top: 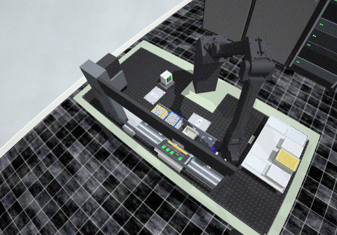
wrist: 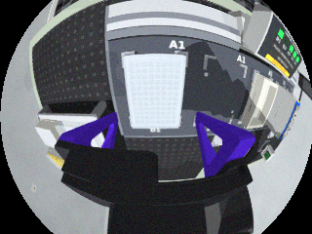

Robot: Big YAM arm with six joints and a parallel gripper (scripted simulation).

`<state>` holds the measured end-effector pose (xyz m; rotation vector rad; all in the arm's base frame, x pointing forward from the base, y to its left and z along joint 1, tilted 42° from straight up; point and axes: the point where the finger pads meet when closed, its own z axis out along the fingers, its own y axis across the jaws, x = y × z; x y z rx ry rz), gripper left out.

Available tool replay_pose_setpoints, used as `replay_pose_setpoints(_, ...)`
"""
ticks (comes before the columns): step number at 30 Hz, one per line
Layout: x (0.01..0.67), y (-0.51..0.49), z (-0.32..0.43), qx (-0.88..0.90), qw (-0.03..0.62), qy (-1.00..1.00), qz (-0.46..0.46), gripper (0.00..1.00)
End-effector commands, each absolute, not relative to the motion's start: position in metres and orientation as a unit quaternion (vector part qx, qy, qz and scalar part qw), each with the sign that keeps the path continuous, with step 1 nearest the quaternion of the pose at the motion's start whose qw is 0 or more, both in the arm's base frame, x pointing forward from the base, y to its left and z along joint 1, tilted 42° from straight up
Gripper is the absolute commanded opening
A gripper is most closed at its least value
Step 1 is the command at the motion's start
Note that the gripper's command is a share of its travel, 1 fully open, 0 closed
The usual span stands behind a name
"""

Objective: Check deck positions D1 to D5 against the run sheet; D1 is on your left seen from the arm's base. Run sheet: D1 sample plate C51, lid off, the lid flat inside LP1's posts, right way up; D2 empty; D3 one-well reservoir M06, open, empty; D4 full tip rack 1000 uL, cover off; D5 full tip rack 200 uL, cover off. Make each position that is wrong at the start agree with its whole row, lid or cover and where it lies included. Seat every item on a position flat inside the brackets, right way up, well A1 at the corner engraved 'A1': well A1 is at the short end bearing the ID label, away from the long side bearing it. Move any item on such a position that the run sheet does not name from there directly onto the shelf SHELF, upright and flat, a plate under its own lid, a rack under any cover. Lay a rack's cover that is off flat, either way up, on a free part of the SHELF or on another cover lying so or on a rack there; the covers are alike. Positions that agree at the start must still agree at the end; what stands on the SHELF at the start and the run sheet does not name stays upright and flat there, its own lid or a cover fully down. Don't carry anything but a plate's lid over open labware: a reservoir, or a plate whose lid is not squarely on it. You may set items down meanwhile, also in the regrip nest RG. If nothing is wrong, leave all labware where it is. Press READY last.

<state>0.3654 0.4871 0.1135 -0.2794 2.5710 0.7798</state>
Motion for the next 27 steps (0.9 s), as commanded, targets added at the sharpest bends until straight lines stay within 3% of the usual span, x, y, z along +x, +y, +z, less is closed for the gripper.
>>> replay_pose_setpoints(1,0.371,0.504,0.122,-0.099,0.228,0.923,0.294,1.00)
replay_pose_setpoints(27,0.384,0.525,0.091,-0.099,0.227,0.924,0.293,1.00)
